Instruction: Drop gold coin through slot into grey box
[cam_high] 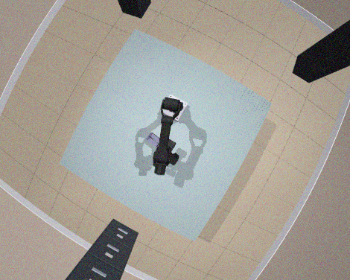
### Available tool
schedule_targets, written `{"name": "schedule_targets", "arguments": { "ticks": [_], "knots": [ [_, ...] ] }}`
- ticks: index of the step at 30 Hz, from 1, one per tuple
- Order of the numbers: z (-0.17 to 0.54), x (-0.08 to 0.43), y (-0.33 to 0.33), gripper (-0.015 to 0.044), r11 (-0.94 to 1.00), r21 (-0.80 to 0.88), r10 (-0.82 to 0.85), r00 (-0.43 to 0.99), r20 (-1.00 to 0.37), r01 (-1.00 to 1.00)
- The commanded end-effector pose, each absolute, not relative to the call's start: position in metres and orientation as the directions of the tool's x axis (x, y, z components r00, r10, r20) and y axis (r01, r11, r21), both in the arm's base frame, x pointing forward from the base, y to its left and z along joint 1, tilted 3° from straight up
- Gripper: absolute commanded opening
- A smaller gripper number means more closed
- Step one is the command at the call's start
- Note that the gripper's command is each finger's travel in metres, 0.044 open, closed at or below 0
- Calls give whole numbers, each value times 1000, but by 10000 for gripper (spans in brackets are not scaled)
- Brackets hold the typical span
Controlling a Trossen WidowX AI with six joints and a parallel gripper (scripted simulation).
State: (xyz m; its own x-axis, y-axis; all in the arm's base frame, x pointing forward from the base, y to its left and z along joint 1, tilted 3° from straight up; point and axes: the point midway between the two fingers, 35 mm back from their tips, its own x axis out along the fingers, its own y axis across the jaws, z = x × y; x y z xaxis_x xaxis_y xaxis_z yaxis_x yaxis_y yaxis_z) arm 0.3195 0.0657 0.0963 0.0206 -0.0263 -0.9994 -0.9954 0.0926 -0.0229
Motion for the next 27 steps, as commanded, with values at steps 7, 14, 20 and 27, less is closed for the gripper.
{"name": "schedule_targets", "arguments": {
  "ticks": [7, 14, 20, 27],
  "knots": [
    [60, 309, 58, 161, 67, -1, -37, -2, -999, -998],
    [43, 310, 57, 161, 67, -1, -37, -2, -999, -998],
    [37, 310, 57, 161, 67, -1, -37, -2, -999, -998],
    [26, 311, 57, 161, 67, -1, -37, -2, -999, -998]
  ]
}}
